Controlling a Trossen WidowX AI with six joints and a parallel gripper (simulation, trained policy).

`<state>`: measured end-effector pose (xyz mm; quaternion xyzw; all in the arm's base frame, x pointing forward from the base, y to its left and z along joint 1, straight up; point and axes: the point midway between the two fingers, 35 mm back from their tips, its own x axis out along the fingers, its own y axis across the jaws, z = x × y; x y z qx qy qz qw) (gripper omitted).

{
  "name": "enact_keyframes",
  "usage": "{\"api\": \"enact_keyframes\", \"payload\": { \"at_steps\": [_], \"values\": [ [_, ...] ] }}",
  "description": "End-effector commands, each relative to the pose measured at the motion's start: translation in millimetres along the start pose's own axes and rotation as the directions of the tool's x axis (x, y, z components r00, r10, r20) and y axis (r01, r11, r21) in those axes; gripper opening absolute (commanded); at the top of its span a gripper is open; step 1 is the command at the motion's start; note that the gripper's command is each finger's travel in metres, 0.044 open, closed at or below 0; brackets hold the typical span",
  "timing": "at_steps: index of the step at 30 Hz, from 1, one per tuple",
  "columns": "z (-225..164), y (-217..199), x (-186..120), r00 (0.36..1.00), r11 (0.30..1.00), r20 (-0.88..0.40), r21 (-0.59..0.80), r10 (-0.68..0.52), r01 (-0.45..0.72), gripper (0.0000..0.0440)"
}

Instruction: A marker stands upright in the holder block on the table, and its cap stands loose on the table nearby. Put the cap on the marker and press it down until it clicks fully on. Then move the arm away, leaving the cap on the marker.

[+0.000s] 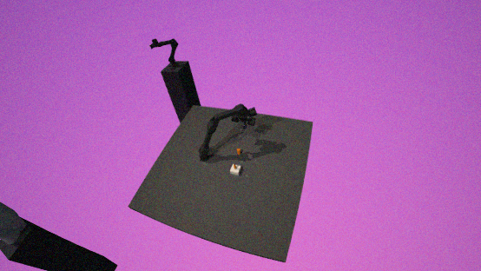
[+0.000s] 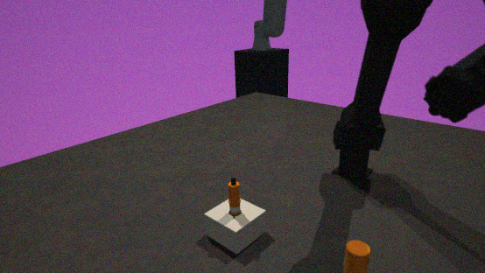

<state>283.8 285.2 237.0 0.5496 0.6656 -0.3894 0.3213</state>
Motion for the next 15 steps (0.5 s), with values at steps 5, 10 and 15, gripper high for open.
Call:
{"api": "enact_keyframes", "payload": {
  "at_steps": [5,10,15],
  "values": [
    [22.3,11.7,-10.1,0.998,0.999,0.048,0.018,0.046,-0.047,0.0321],
    [34.4,17.9,-15.0,0.995,0.997,0.075,0.029,0.069,-0.071,0.0321],
    [46.0,23.1,-19.3,0.991,0.995,0.102,0.038,0.088,-0.092,0.0321]
  ]
}}
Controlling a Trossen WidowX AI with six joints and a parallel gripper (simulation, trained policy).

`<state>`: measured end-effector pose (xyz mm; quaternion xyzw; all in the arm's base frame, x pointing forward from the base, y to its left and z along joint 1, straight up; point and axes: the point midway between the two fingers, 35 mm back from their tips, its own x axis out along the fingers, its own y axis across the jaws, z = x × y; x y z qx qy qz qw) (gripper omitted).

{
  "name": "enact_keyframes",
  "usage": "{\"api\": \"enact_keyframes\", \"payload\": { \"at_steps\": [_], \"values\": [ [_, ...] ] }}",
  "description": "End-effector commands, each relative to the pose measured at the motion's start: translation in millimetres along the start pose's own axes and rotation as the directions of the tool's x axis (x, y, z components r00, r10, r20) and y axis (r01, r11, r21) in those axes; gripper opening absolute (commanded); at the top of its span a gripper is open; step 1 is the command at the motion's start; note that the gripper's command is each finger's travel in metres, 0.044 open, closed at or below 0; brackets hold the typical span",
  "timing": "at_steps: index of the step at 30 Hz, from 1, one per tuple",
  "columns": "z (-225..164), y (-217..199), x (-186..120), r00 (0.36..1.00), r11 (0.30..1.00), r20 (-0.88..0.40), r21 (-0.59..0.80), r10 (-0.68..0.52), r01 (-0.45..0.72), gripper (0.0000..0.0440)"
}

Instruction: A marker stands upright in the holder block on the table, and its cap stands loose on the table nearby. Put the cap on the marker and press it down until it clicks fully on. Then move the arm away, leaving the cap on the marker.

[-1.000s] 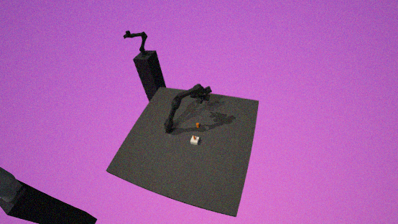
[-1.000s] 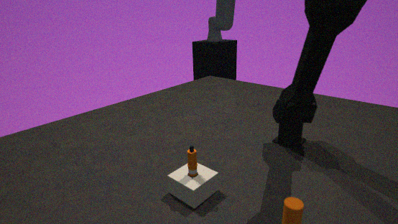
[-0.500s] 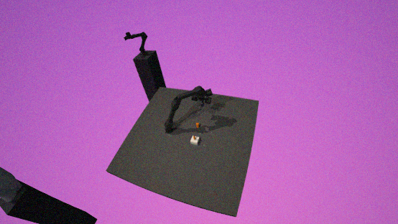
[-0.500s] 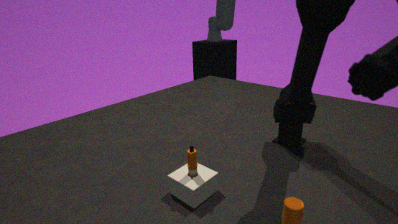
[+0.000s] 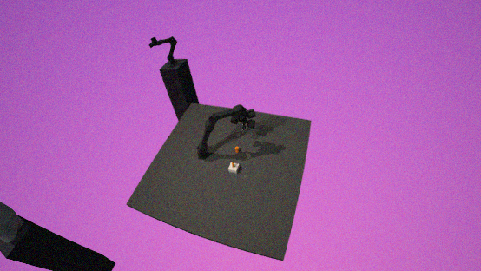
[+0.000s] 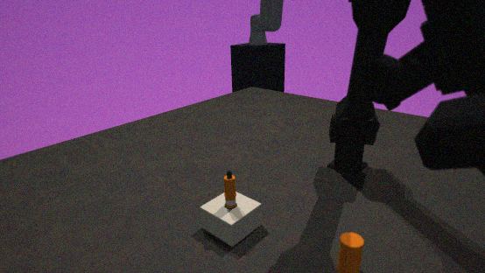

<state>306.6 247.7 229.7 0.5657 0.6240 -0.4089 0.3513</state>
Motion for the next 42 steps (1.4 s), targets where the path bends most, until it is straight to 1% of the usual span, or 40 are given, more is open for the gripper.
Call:
{"api": "enact_keyframes", "payload": {
  "at_steps": [1,20,42],
  "values": [
    [12.1,4.5,-2.6,0.999,1.000,0.031,0.008,0.016,-0.016,0.0321],
    [53.4,15.8,-5.9,0.988,0.998,0.144,0.039,0.048,-0.054,0.0319],
    [96.5,17.7,-0.7,0.959,0.996,0.281,0.068,0.032,-0.054,0.0319]
  ]
}}
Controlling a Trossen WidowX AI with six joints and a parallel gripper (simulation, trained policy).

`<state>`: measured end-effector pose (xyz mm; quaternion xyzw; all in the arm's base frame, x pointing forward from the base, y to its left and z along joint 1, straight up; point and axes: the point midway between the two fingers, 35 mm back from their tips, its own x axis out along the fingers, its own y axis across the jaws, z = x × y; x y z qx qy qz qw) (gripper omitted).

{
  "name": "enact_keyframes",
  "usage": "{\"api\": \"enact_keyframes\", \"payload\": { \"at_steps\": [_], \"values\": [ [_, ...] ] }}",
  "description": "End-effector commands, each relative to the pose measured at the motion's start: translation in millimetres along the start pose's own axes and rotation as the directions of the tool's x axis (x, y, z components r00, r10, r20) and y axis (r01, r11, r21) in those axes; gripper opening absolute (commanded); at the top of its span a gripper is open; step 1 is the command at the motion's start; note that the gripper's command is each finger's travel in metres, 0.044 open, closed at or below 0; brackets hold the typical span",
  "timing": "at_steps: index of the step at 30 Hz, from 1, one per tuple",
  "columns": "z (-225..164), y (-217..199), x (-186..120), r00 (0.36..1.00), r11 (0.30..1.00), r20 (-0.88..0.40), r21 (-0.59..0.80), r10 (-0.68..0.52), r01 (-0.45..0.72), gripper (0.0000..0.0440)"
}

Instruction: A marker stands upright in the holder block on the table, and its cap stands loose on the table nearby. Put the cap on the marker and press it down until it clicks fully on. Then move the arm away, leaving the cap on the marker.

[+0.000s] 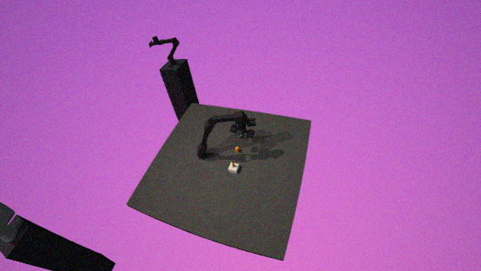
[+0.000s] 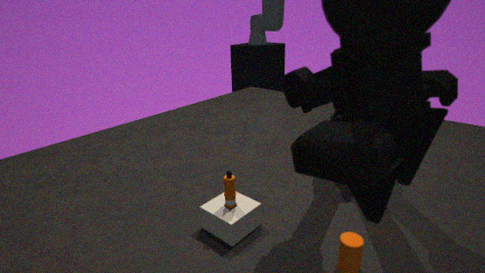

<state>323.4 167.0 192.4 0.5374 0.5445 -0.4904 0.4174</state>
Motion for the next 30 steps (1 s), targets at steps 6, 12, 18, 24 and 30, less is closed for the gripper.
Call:
{"api": "enact_keyframes", "payload": {
  "at_steps": [6,12,18,24,30],
  "values": [
    [17.1,-1.7,9.0,0.997,1.000,0.069,0.007,-0.017,0.017,0.0319],
    [25.8,-3.8,15.4,0.994,0.999,0.108,0.010,-0.032,0.031,0.0319],
    [33.7,-7.3,22.7,0.988,0.999,0.146,0.013,-0.052,0.051,0.0318],
    [40.5,-12.5,30.8,0.980,0.997,0.181,0.014,-0.078,0.077,0.0317],
    [46.0,-18.6,39.7,0.972,0.994,0.211,0.013,-0.107,0.107,0.0315]
  ]
}}
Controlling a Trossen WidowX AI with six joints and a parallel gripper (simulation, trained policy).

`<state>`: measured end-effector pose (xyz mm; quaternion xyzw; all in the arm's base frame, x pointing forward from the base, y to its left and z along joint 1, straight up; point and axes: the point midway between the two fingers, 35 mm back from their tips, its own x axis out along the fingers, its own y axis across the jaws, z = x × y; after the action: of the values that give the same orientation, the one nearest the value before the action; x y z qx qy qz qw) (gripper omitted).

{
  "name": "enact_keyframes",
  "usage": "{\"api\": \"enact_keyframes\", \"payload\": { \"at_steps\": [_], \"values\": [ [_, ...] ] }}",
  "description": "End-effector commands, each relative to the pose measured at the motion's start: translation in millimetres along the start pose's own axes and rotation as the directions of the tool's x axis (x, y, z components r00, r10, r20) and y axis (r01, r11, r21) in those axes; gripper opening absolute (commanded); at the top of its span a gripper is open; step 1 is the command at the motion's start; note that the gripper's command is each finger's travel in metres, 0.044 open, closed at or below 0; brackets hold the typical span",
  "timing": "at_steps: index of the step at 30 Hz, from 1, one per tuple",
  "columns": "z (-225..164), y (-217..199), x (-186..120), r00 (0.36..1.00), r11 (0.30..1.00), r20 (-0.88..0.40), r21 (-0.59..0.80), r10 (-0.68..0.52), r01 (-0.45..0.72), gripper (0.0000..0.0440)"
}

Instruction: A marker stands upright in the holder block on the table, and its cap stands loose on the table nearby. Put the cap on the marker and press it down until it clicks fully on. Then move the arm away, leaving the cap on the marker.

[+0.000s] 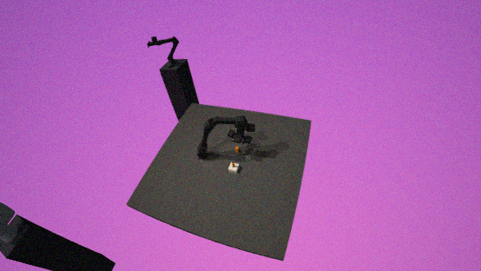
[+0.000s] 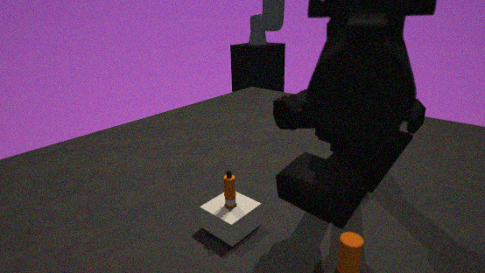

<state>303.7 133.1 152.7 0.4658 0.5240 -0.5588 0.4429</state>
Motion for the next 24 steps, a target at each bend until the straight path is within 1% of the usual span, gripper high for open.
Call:
{"api": "enact_keyframes", "payload": {
  "at_steps": [1,24],
  "values": [
    [3.7,-4.5,8.2,0.999,1.000,0.028,-0.008,-0.023,0.024,0.0315],
    [2.3,-8.7,56.3,0.995,0.995,0.069,-0.064,-0.070,0.075,0.0292]
  ]
}}
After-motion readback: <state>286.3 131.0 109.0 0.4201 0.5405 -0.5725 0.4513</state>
